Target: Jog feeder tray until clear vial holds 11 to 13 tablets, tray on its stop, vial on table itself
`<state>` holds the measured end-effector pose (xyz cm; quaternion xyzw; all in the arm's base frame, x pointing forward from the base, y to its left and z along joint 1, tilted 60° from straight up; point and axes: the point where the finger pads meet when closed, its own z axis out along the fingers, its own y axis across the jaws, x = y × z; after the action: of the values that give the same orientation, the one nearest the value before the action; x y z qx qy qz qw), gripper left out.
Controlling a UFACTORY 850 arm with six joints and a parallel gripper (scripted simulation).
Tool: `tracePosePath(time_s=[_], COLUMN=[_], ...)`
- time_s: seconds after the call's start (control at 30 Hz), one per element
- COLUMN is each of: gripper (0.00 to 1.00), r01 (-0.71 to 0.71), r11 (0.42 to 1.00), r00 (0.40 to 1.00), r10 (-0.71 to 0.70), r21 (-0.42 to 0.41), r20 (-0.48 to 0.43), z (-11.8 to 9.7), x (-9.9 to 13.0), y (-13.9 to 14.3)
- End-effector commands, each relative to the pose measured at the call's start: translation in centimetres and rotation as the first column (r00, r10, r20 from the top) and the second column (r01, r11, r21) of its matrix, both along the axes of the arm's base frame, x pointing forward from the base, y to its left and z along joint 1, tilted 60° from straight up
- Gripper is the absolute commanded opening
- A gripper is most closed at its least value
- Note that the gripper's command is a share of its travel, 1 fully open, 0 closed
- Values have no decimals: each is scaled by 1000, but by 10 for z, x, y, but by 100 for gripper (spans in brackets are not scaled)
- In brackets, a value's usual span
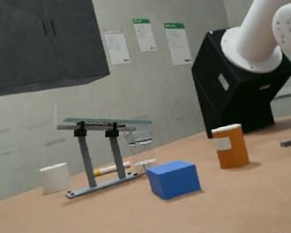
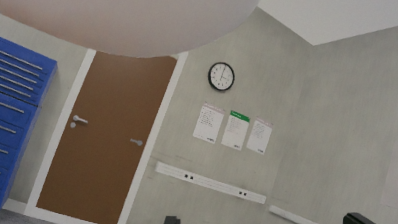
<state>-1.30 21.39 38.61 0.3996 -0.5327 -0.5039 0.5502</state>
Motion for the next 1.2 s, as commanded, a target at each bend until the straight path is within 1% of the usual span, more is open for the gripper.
tracePosePath(time_s=[0.0, 0.53, 0.57, 0.67, 0.73, 0.83, 0.9, 0.93, 0.97, 1.1, 1.17], gripper=[100, 100, 0, 0, 0, 0, 0, 0, 0, 0, 0], r01=[0, 0, 0, 8, 24, 70, 118, 118, 149, 149, 222], r11=[1000, 1000, 1000, 1000, 1000, 997, 993, 993, 988, 988, 974], r00=[1000, 1000, 1000, 1000, 1000, 997, 992, 992, 987, 987, 972], r10=[0, 0, 0, -8, -24, -69, -117, -117, -146, -146, -217], r21=[0, 0, 0, -2, -6, -19, -31, -31, -37, -37, -51], r20=[0, 0, 0, 3, 9, 26, 45, 45, 59, 59, 91], z=[0, 0, 0, -1, -4, -11, -19, -19, -24, -24, -35], x=[0, 0, 0, 3, 11, 31, 51, 51, 64, 64, 95], y=[0, 0, 0, -1, -4, -14, -24, -24, -31, -31, -47])
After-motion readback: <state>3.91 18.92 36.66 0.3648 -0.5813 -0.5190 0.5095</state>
